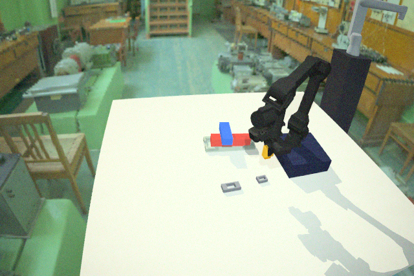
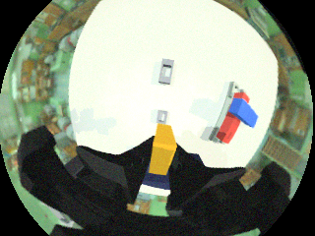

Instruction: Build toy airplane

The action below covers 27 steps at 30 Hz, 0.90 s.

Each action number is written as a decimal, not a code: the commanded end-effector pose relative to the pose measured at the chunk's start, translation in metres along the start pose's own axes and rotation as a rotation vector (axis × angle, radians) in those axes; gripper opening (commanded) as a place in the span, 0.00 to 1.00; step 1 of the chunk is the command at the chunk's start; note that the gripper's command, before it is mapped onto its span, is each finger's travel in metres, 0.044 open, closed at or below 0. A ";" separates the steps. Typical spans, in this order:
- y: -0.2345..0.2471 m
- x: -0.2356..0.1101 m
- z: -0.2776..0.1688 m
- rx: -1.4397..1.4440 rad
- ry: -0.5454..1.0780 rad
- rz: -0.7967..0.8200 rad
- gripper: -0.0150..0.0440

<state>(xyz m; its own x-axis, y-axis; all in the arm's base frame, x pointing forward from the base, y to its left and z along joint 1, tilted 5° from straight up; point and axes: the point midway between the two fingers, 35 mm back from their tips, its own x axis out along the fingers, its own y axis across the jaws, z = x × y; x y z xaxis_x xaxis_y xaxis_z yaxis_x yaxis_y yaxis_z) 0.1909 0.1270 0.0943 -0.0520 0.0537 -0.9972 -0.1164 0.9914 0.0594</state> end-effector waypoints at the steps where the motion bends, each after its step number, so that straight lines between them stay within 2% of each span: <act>1: 0.000 -0.013 -0.001 -0.004 -0.009 0.007 0.25; 27: -0.068 -0.004 0.024 0.058 -0.027 0.000 0.25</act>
<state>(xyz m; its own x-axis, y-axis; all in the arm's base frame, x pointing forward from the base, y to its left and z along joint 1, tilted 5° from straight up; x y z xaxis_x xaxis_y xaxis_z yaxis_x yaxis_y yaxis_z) 0.2211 0.0706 0.0963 -0.0221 0.0612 -0.9979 -0.0604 0.9962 0.0624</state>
